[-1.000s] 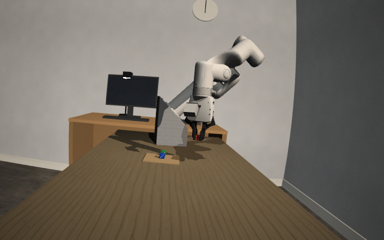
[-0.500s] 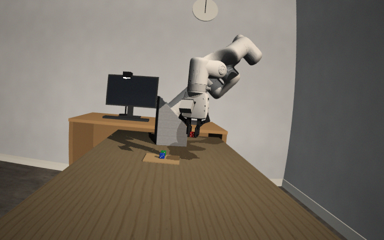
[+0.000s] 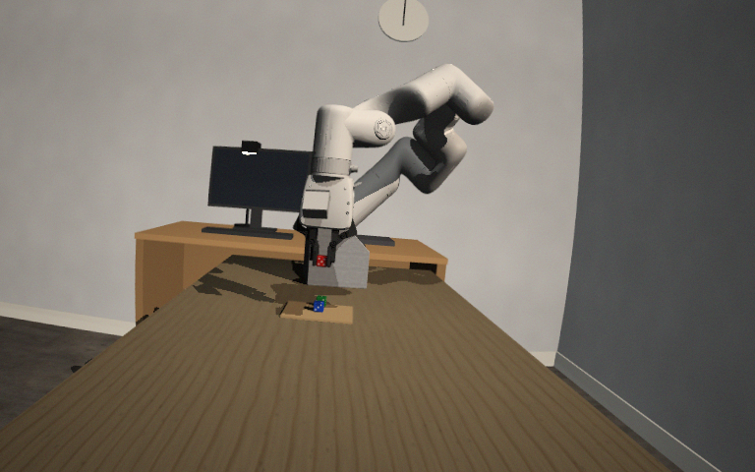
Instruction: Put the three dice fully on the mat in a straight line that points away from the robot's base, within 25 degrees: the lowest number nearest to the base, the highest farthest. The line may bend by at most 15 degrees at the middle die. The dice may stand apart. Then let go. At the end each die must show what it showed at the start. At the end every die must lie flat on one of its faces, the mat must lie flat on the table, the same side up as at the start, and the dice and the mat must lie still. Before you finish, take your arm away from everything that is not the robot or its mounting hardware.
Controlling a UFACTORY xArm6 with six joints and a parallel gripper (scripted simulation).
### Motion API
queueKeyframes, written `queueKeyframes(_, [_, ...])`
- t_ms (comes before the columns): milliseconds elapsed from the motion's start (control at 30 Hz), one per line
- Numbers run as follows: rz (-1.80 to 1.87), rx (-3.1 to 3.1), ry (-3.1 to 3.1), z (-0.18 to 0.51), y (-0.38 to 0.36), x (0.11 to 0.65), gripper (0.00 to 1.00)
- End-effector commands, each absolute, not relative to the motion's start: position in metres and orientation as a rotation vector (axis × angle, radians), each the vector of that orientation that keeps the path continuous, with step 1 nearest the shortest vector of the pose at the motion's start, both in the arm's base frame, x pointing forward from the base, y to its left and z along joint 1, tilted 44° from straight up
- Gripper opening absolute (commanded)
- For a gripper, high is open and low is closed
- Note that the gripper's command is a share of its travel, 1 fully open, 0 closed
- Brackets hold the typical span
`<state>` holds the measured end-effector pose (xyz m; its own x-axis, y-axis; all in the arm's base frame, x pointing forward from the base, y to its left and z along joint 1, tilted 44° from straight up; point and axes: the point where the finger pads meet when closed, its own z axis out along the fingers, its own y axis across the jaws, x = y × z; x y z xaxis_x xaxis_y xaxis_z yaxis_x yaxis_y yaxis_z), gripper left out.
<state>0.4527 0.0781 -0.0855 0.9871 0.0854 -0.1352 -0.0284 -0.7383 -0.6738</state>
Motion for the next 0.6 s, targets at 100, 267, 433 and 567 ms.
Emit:
queueKeyframes(100, [0.197,-2.386,-0.059,-0.088,0.075,0.458,0.15])
queueKeyframes(267, [0.197,-2.386,-0.059,-0.088,0.075,0.458,0.15])
queueKeyframes(433, [0.197,-2.385,-0.06,-0.093,0.08,0.457,0.15])
queueKeyframes(567, [0.197,-2.385,-0.06,-0.103,0.089,0.455,0.15])
